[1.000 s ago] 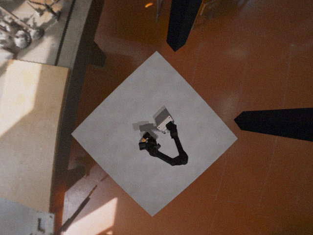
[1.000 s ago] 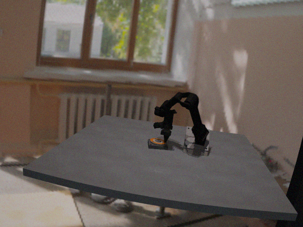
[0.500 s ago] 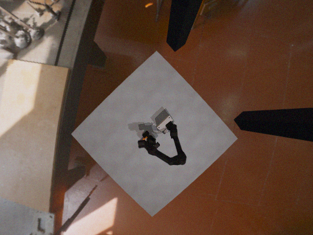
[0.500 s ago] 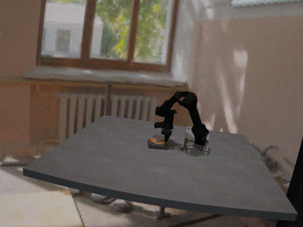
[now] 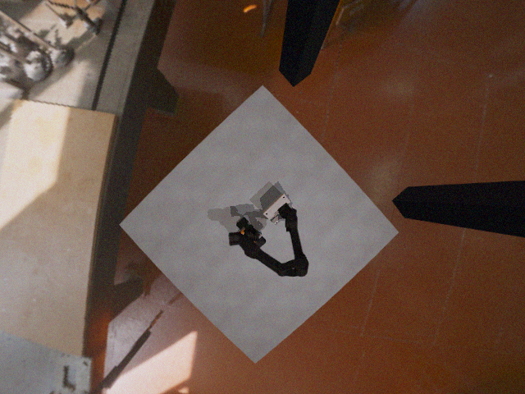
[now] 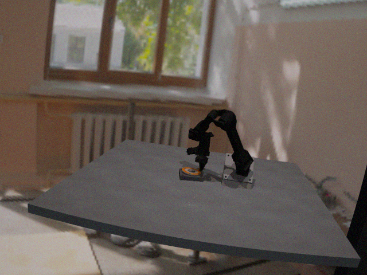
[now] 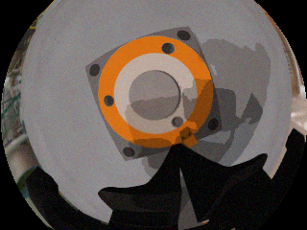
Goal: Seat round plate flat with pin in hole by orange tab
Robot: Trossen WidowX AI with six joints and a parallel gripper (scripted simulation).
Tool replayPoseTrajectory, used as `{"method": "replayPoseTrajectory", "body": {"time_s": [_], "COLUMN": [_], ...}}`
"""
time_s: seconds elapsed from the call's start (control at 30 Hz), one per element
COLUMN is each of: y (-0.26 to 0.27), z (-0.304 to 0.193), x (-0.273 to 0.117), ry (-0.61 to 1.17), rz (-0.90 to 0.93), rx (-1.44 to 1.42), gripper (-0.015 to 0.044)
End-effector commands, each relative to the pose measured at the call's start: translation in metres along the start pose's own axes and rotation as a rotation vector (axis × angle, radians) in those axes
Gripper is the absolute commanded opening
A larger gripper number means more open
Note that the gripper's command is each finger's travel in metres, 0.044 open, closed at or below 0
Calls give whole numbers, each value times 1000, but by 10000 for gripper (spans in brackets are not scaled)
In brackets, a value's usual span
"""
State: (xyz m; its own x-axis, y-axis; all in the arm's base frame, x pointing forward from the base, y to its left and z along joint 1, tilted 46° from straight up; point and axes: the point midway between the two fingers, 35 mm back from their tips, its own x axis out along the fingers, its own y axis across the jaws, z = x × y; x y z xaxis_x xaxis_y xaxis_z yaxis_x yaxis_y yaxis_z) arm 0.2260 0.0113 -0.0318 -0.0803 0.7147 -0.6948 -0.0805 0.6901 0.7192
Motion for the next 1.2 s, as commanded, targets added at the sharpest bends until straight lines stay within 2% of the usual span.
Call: {"method": "replayPoseTrajectory", "body": {"time_s": [0.0, 1.17], "y": [-7, -32], "z": [5, 30], "x": [-3, -9], "ry": [-7, -8], "rz": [-11, -13], "rx": [-9, -10], "gripper": [0, 0]}}
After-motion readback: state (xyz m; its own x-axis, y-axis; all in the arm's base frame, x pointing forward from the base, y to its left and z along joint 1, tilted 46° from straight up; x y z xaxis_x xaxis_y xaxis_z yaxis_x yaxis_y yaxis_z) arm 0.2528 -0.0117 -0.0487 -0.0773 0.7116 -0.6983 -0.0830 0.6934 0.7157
